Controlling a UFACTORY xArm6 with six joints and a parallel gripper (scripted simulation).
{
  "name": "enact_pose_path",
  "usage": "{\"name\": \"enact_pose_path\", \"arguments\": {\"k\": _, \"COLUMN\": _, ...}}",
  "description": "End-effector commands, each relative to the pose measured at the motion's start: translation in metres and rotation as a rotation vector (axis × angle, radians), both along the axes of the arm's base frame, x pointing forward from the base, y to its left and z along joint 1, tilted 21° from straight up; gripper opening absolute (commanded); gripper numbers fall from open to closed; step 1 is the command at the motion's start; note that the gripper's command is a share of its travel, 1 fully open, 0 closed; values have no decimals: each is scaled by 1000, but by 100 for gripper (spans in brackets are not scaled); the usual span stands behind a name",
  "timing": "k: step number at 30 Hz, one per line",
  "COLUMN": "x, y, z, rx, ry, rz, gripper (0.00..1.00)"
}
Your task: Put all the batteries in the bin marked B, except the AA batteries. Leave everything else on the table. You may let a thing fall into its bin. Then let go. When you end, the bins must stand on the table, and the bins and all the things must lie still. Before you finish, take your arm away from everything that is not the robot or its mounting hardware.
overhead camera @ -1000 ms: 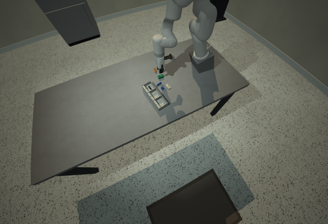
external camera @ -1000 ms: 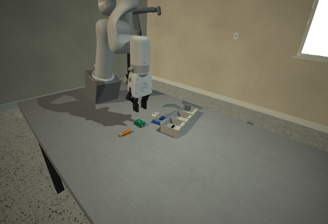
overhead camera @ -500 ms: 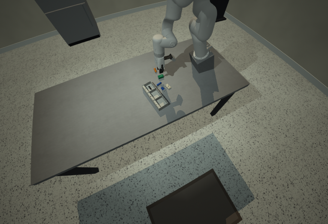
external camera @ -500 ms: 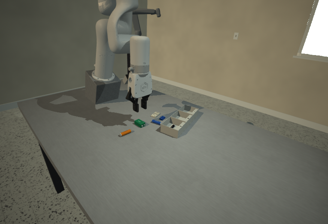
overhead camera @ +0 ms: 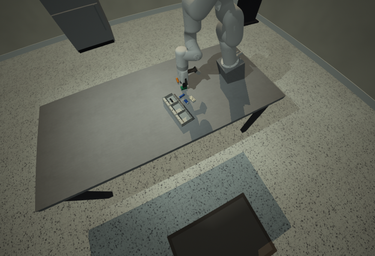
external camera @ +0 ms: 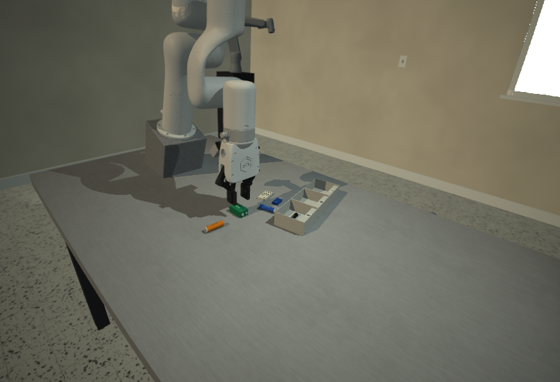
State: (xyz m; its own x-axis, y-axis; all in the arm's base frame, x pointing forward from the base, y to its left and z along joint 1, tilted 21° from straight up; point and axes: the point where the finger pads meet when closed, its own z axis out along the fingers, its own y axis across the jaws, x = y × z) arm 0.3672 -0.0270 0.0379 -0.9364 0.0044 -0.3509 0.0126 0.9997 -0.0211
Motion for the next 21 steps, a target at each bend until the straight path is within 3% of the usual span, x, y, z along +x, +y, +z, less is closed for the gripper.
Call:
{"name": "enact_pose_path", "arguments": {"k": 1, "x": 8, "y": 0, "z": -13, "rx": 7, "ry": -7, "rz": 3, "gripper": 42}}
{"name": "enact_pose_path", "arguments": {"k": 21, "x": 15, "y": -1, "z": -33, "rx": 7, "ry": -7, "rz": 3, "gripper": 42}}
